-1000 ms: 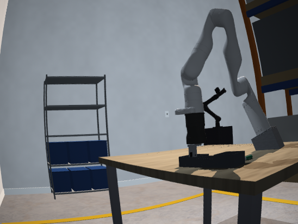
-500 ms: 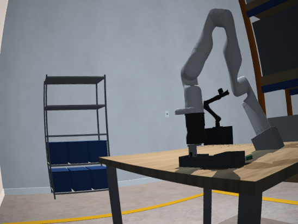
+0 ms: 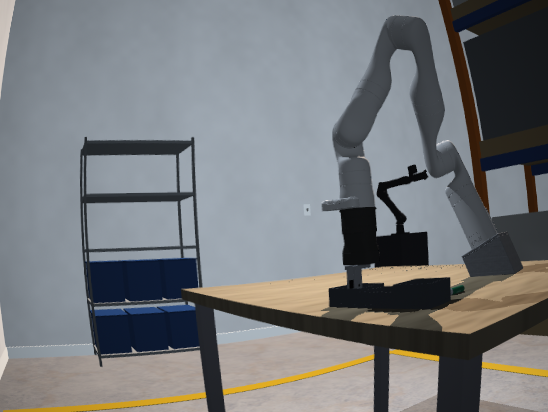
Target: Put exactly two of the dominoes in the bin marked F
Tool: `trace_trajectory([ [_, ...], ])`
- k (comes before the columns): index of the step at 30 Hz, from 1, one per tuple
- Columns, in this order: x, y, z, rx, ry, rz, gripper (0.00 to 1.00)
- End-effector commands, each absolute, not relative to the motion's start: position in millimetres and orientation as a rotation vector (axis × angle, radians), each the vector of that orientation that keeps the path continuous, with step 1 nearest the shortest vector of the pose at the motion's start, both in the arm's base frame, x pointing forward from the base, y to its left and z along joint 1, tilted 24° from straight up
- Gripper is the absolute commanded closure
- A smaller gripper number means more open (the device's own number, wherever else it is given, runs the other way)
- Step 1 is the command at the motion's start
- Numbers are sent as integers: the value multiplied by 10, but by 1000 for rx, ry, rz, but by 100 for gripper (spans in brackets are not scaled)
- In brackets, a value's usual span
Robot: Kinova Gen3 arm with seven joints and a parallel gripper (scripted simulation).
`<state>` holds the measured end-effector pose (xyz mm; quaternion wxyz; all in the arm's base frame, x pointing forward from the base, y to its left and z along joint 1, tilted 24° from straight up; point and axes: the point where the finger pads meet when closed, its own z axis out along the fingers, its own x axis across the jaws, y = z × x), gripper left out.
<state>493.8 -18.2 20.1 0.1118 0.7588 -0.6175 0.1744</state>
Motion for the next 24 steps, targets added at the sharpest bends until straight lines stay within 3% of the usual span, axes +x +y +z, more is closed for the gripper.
trace_trajectory([
  [1,4938,-189,202,2226,-1816,513,69],
  [24,4909,-111,391,2223,-1819,512,69],
])
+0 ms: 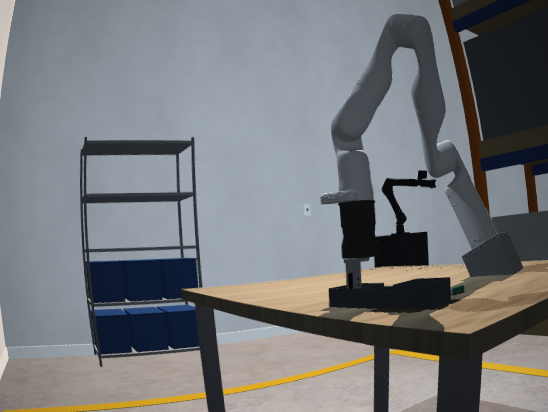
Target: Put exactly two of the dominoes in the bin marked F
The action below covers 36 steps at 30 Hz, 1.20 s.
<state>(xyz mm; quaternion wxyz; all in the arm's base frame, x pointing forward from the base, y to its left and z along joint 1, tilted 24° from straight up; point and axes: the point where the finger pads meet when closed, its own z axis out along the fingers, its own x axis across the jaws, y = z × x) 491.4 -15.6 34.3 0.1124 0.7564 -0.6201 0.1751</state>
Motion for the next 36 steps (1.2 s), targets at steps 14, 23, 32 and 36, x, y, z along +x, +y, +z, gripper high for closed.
trace_trajectory([
  [14,4875,14,686,2224,-1819,513,69],
  [23,4856,57,749,2228,-1813,509,69],
  [32,4794,400,580,2226,-1825,504,69],
  [36,4758,579,499,2225,-1825,504,69],
])
